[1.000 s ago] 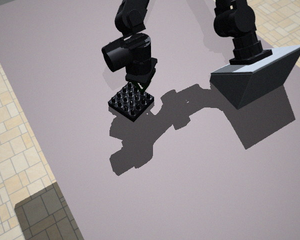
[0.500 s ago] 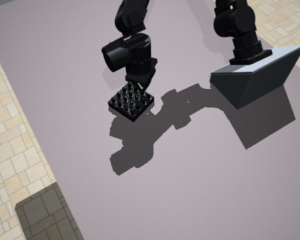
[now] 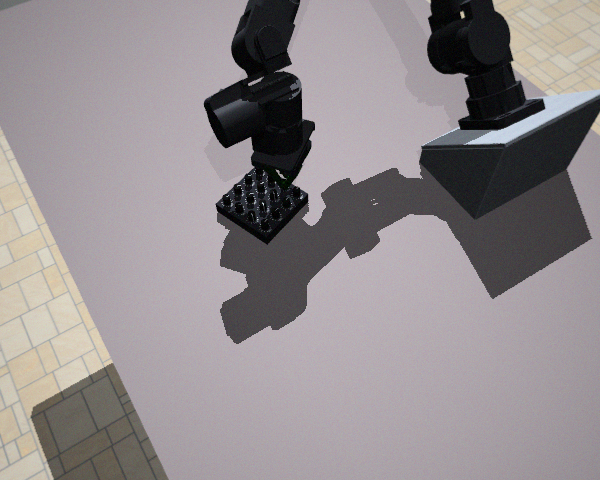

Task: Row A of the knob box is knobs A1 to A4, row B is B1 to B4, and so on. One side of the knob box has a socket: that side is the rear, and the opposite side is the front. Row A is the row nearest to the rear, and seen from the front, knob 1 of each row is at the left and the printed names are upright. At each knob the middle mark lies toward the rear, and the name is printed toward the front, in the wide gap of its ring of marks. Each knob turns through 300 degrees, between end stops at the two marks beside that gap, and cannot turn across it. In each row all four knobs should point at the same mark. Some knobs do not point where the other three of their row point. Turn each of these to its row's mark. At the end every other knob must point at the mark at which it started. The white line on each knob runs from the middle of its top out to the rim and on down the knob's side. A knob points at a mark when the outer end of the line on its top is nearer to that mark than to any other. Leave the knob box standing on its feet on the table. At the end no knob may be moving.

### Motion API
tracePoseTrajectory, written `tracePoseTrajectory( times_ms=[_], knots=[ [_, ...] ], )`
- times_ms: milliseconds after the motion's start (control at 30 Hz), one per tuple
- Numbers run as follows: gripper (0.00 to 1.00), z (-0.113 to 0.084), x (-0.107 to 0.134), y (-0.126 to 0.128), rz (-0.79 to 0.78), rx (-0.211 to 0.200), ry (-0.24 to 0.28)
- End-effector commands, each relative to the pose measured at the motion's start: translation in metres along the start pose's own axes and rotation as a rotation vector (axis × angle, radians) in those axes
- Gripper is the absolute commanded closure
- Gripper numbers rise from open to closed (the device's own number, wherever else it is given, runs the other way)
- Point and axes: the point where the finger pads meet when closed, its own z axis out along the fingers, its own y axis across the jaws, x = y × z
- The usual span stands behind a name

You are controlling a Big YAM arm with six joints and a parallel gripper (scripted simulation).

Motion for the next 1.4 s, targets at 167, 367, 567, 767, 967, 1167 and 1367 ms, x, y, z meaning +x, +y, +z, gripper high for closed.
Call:
tracePoseTrajectory(
  times_ms=[167,367,567,767,967,1167,1367],
  knots=[
    [0.82,0.0036,-0.0013,0.0080,-0.016,-0.009,-0.013],
    [0.82,0.0036,-0.0043,0.0087,-0.006,-0.011,-0.014],
    [0.82,0.0036,-0.0043,0.0087,-0.005,-0.011,-0.014],
    [0.82,0.0036,-0.0043,0.0087,-0.005,-0.011,-0.014],
    [0.82,0.0036,-0.0043,0.0087,-0.005,-0.011,-0.014],
    [0.82,0.0036,-0.0043,0.0087,-0.005,-0.011,-0.014],
    [0.82,0.0036,-0.0043,0.0087,-0.005,-0.011,-0.014]
  ],
)
